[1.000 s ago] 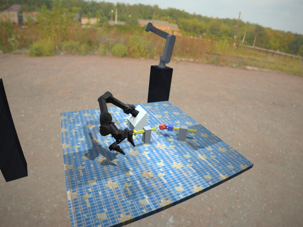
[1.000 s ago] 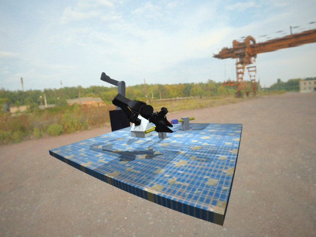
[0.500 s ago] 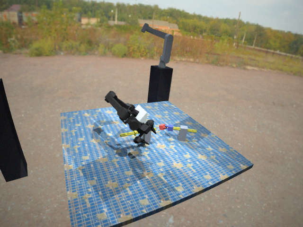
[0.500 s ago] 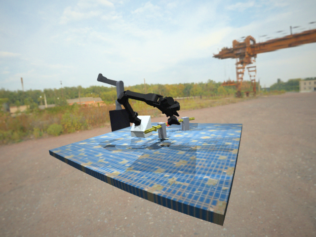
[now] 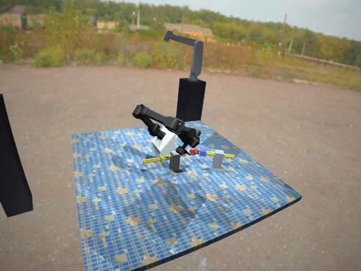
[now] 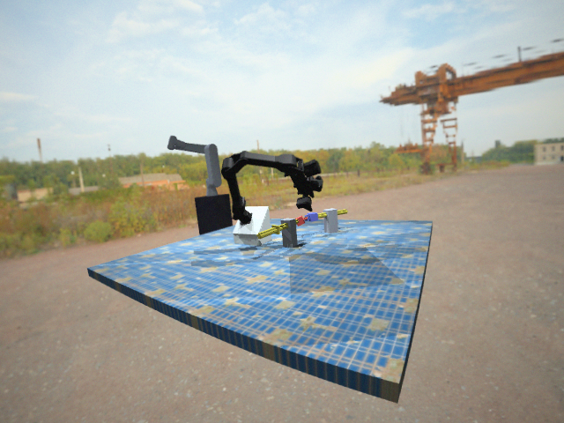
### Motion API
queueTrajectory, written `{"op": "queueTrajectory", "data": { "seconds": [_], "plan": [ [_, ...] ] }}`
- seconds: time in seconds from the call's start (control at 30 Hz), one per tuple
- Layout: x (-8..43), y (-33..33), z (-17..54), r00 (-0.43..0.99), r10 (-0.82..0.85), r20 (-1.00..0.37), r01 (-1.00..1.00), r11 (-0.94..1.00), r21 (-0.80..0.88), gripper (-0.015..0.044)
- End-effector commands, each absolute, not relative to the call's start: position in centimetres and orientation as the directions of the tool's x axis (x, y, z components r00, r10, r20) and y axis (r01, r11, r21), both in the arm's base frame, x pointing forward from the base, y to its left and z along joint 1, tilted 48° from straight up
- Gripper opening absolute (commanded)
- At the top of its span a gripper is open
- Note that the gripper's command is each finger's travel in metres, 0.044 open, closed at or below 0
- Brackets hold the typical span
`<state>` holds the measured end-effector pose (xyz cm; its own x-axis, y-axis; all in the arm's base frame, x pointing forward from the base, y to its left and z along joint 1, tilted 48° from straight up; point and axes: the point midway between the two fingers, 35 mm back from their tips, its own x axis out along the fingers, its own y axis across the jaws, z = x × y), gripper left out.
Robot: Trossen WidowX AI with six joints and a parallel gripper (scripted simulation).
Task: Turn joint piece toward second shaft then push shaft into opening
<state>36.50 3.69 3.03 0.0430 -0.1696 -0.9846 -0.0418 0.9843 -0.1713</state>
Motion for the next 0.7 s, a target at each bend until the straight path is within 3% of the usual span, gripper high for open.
{"op": "queueTrajectory", "data": {
  "seconds": [0.0,0.33,0.67],
  "plan": [
    [33.9,5.9,1.1,-0.040,-0.229,-0.973,-0.006,0.973,-0.229,0.0440],
    [26.7,10.0,-1.8,-0.162,-0.436,-0.885,0.068,0.890,-0.451,0.0440],
    [20.0,11.3,-2.9,-0.141,-0.673,-0.726,0.129,0.715,-0.688,0.0440]
  ]
}}
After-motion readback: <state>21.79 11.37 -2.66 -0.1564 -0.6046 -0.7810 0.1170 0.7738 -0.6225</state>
